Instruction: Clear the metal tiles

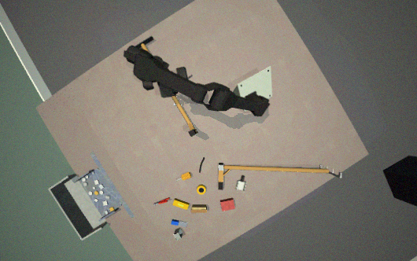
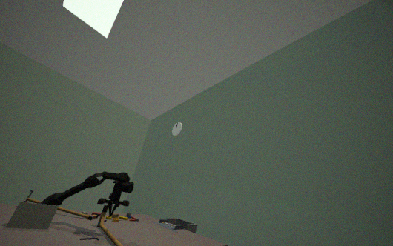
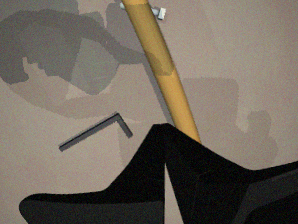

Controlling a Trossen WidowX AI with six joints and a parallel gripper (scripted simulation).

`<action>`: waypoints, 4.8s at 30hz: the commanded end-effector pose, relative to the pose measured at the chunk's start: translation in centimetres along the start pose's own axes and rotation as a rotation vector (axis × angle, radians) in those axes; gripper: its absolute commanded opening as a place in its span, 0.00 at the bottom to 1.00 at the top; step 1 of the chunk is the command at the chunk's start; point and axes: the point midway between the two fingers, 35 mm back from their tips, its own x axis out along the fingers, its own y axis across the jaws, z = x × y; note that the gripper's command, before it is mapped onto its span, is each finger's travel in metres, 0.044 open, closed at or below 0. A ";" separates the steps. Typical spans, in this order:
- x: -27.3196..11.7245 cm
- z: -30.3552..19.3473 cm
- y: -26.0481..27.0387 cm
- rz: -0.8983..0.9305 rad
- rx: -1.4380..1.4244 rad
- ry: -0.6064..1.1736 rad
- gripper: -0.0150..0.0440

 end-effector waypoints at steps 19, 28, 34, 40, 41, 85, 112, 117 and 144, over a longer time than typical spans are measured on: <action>-1.9 -0.3 0.8 -0.053 0.530 0.022 0.25; -2.6 -0.4 1.1 -0.078 0.754 0.022 0.25; -3.0 -0.5 1.4 -0.096 0.904 0.020 0.25; -3.5 -0.5 1.6 -0.114 1.053 0.015 0.25; -3.5 -0.6 1.7 -0.117 1.078 0.014 0.25; -4.0 -1.1 2.9 -0.213 1.848 -0.056 0.25; 1.9 -1.6 2.5 -0.216 1.885 -0.058 0.25; 3.0 -1.6 2.5 -0.216 1.892 -0.058 0.25; 8.6 -1.4 3.5 -0.214 1.929 -0.062 0.25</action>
